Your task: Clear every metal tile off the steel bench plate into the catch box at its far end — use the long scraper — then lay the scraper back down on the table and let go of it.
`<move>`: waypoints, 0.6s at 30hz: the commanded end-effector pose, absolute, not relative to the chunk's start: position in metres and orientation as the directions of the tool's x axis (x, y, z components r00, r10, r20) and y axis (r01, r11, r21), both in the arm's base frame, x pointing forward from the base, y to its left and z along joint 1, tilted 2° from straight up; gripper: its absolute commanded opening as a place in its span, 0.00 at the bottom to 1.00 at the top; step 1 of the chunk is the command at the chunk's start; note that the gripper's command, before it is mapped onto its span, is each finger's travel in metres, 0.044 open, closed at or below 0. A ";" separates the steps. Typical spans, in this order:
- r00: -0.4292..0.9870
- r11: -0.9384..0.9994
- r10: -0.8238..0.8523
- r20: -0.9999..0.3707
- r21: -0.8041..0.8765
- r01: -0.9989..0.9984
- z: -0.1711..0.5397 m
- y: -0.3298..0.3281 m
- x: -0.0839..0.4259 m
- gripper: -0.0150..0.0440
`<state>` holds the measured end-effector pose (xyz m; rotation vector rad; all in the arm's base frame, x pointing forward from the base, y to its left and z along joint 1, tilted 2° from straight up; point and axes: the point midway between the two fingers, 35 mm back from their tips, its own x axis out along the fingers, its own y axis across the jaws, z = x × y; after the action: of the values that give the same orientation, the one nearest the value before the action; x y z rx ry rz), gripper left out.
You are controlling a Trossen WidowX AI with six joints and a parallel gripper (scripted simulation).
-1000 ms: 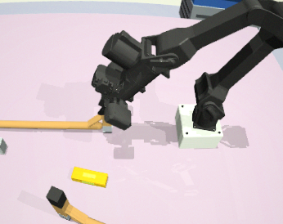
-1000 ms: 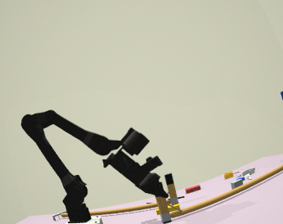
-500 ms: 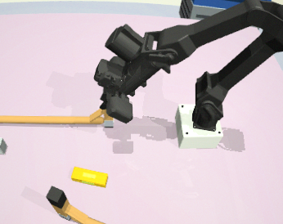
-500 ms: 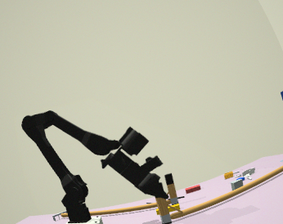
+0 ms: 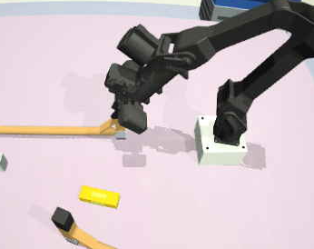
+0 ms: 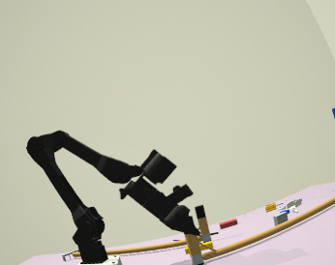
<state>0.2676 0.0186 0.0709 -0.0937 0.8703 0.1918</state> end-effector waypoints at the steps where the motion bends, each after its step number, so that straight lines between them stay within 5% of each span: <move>1: 0.638 0.979 0.128 -0.759 -0.004 -0.202 0.075 0.018 0.273 0.25; 18: 0.640 0.981 0.124 -0.758 -0.005 -0.195 0.080 0.017 0.292 0.25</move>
<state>0.2847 0.0175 0.0743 -0.0911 0.8753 0.1890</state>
